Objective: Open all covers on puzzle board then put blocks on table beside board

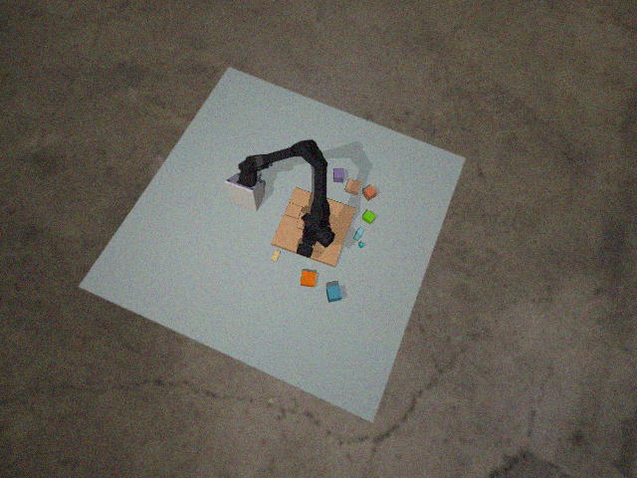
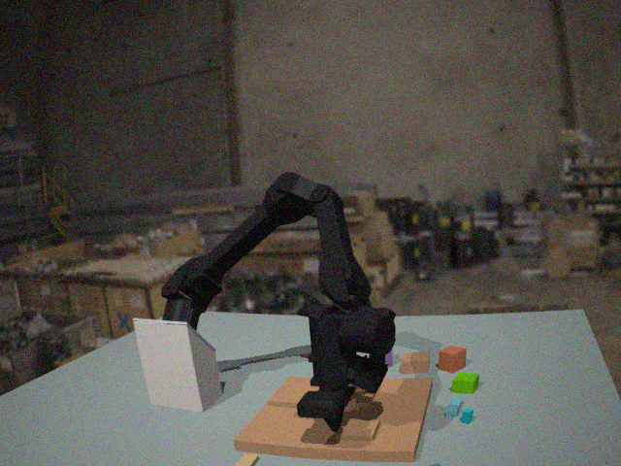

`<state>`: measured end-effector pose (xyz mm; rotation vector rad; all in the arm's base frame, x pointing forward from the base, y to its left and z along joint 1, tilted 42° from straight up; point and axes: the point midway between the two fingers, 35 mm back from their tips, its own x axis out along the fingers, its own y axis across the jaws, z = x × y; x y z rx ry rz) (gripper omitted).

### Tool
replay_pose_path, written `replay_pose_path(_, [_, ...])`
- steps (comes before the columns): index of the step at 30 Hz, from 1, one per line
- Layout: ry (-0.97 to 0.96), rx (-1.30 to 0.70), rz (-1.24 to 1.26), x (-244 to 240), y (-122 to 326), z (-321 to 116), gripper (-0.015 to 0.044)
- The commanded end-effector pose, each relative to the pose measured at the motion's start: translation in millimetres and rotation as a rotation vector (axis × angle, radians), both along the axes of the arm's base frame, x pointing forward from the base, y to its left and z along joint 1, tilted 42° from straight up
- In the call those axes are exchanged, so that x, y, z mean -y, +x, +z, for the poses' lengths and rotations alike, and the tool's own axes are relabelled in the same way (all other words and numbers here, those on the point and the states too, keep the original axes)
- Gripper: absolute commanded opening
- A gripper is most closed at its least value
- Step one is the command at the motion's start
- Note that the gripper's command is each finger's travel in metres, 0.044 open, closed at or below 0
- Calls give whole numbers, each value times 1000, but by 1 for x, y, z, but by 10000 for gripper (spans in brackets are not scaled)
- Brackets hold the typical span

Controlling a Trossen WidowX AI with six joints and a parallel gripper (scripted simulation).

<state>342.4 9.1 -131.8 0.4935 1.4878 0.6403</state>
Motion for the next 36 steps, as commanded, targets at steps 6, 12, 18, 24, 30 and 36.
replay_pose_path(6, [2,0,-4,0,11,0,0])
replay_pose_path(12, [2,1,-4,-1,17,0,0])
replay_pose_path(18, [2,1,-4,-1,24,0,0])
replay_pose_path(24, [2,2,-4,-2,30,1,0])
replay_pose_path(30, [2,2,-4,-2,36,1,0])
replay_pose_path(36, [2,2,-4,-3,42,1,0])
